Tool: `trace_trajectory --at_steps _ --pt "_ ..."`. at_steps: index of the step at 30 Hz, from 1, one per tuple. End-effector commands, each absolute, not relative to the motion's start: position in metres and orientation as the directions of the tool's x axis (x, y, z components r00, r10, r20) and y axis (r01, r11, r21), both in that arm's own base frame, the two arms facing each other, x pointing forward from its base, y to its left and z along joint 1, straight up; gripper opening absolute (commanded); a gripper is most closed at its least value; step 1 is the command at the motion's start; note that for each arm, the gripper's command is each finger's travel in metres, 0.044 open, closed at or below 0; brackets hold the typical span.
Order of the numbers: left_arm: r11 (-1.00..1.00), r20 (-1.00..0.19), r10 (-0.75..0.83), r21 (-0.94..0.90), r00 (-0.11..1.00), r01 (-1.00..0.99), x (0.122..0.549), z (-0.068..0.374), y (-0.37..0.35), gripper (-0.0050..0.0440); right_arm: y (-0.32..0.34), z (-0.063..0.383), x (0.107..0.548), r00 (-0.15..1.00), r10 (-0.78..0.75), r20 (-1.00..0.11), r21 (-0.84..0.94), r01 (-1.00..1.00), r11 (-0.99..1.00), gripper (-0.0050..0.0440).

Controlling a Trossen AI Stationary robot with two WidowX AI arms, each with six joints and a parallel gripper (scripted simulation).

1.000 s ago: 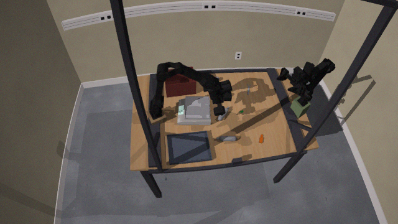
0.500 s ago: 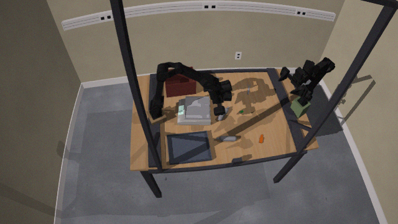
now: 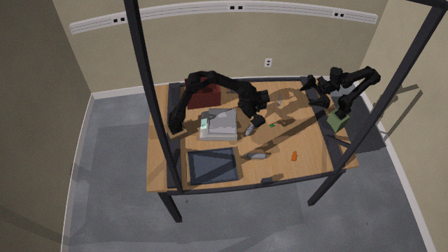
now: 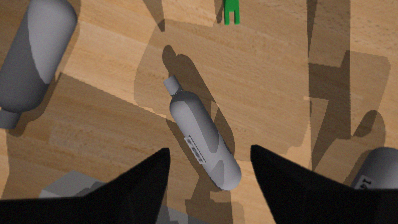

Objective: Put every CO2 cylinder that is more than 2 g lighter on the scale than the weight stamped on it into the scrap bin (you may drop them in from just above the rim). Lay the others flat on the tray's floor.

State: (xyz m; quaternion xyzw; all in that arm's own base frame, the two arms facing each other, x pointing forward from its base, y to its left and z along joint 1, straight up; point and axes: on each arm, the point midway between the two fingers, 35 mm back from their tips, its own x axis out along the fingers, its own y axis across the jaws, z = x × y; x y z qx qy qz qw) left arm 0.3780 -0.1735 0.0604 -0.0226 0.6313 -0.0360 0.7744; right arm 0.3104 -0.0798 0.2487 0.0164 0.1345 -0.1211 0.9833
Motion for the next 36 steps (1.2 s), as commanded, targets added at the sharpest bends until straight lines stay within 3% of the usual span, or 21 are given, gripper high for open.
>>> trace_trajectory --at_steps 1,7,13,36 --pt "0.984 -0.99 -0.059 -0.08 0.131 -0.16 0.393 0.06 -0.173 0.0253 -0.111 0.23 0.303 0.88 -0.301 -0.367 -0.009 0.321 0.947 0.044" --pt "0.925 -0.998 -0.026 -0.045 0.054 -0.376 0.405 0.05 -0.17 0.0253 -0.139 0.202 0.285 0.796 -0.36 -0.486 -0.004 0.41 0.912 0.044" --pt "0.896 -1.0 -0.015 -0.024 0.025 -0.444 0.408 0.045 -0.168 0.0253 -0.144 0.194 0.28 0.776 -0.368 -0.512 -0.003 0.427 0.904 0.044" --pt "0.894 -1.0 -0.004 -0.005 0.005 -0.447 0.402 0.015 -0.167 0.0253 -0.142 0.193 0.279 0.776 -0.369 -0.512 -0.001 0.429 0.903 0.044"
